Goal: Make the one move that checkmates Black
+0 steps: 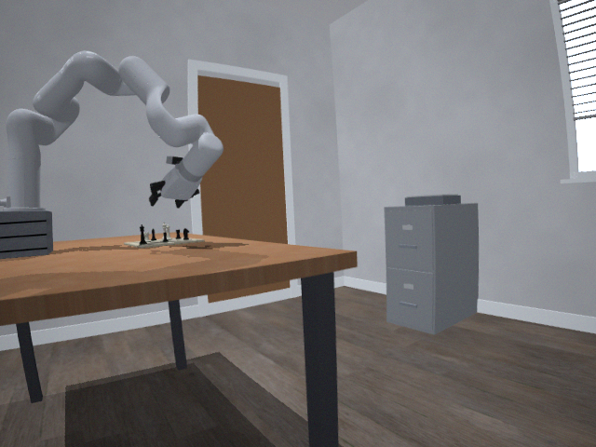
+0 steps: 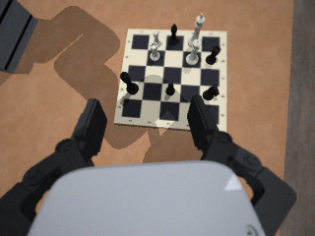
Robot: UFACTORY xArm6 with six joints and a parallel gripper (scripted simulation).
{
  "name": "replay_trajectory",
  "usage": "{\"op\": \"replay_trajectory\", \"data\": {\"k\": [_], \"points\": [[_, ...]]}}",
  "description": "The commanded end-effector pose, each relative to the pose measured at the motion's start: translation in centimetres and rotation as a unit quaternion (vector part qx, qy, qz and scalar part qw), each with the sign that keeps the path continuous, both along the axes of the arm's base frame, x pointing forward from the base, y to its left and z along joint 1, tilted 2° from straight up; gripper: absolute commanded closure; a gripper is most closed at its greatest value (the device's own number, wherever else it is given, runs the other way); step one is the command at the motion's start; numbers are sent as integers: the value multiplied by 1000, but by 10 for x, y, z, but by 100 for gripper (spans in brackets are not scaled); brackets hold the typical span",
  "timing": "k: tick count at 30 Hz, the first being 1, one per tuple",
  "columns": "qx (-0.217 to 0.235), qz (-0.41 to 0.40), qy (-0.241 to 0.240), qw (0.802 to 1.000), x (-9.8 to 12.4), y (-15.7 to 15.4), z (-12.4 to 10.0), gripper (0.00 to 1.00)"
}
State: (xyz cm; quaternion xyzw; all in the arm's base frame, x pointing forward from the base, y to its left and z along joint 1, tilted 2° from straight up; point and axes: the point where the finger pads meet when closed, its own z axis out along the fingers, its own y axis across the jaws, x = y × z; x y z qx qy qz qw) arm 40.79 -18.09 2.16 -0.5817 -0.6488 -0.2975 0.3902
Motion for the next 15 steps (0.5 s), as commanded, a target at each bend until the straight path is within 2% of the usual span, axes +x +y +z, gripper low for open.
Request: {"op": "replay_trajectory", "data": {"k": [1,3,4,8,9,10,11,13,14,15], "points": [[-93,65,-39,993,7,21,-7,0],[-93,65,-39,993,7,21,-7,0],[-131,106,-61,984,10,30,-9,0],[-131,106,-61,984,10,30,-9,0],[-167,148,-85,971,14,39,-9,0],[-167,148,-85,971,14,39,-9,0],[-200,191,-112,954,18,48,-8,0],[-201,191,-113,954,18,48,-8,0],[-228,231,-139,936,22,57,-6,0],[-231,234,-141,934,22,57,-6,0]]}}
